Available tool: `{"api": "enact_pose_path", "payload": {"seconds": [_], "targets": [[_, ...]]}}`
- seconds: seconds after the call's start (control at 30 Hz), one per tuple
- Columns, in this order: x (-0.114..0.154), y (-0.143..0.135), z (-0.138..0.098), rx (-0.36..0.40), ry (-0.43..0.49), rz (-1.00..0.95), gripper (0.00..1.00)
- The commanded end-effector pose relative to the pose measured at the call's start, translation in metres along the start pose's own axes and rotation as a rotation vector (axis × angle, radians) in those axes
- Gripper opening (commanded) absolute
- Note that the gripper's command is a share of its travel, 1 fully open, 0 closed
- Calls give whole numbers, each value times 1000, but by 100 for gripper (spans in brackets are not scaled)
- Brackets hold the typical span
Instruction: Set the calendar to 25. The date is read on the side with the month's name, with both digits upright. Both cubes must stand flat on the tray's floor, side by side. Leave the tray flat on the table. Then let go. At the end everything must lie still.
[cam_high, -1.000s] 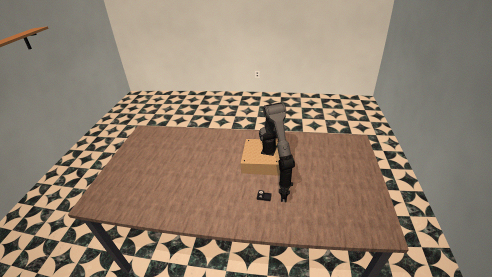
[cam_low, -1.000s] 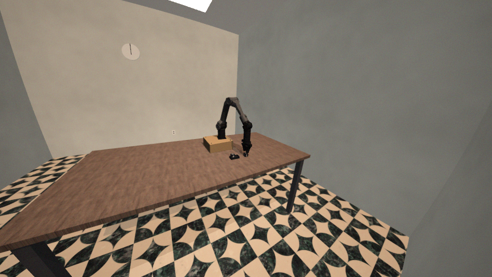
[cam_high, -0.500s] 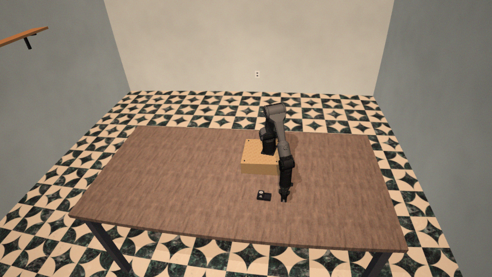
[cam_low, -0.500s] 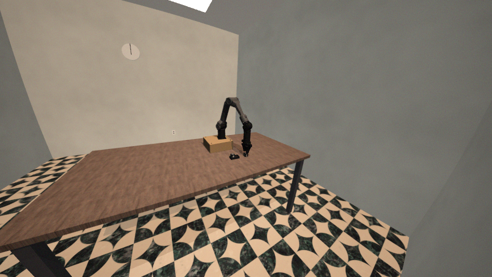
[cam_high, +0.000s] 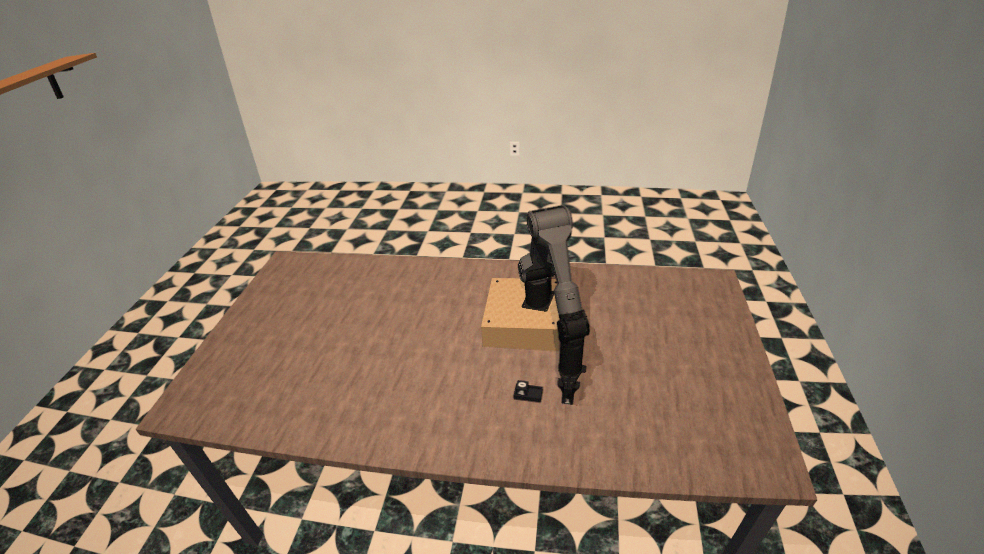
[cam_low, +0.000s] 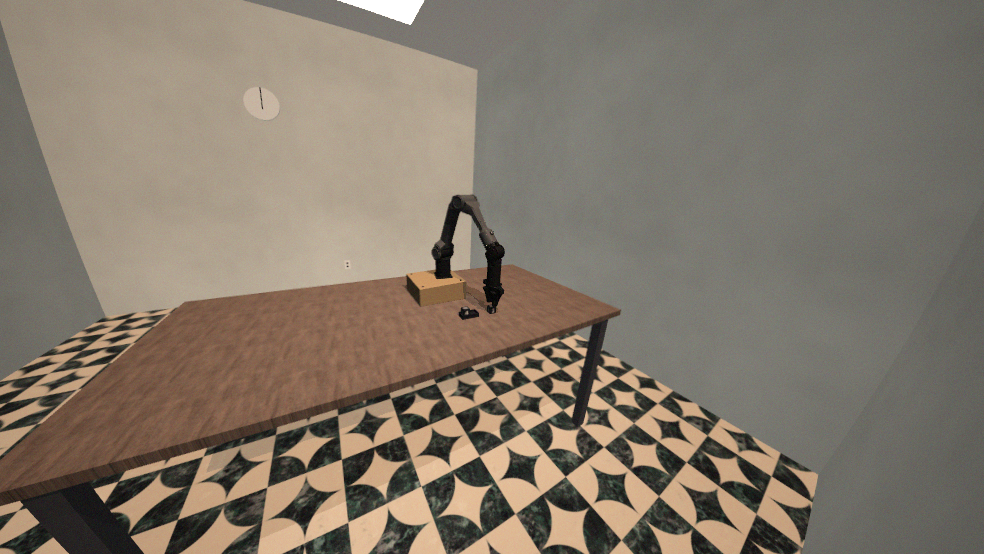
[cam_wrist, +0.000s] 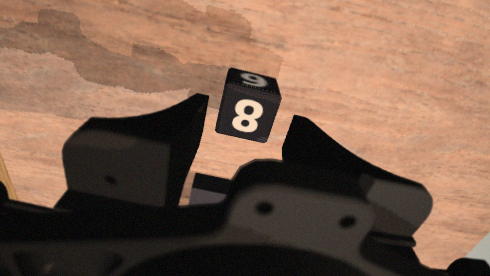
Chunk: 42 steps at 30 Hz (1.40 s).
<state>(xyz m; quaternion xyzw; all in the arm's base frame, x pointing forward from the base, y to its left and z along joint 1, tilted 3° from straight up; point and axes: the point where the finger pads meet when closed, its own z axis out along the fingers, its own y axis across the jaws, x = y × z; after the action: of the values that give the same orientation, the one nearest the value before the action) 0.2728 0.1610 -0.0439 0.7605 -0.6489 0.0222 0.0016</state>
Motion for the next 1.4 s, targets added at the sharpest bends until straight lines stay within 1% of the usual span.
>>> {"api": "enact_pose_path", "payload": {"seconds": [0.0,0.7,0.97,1.37], "targets": [[0,0,1,-1,1,1,60],[1,1,3,-2,1,1,60],[1,1,10,-2,2,1,60],[1,0,28,-2,1,1,60]]}}
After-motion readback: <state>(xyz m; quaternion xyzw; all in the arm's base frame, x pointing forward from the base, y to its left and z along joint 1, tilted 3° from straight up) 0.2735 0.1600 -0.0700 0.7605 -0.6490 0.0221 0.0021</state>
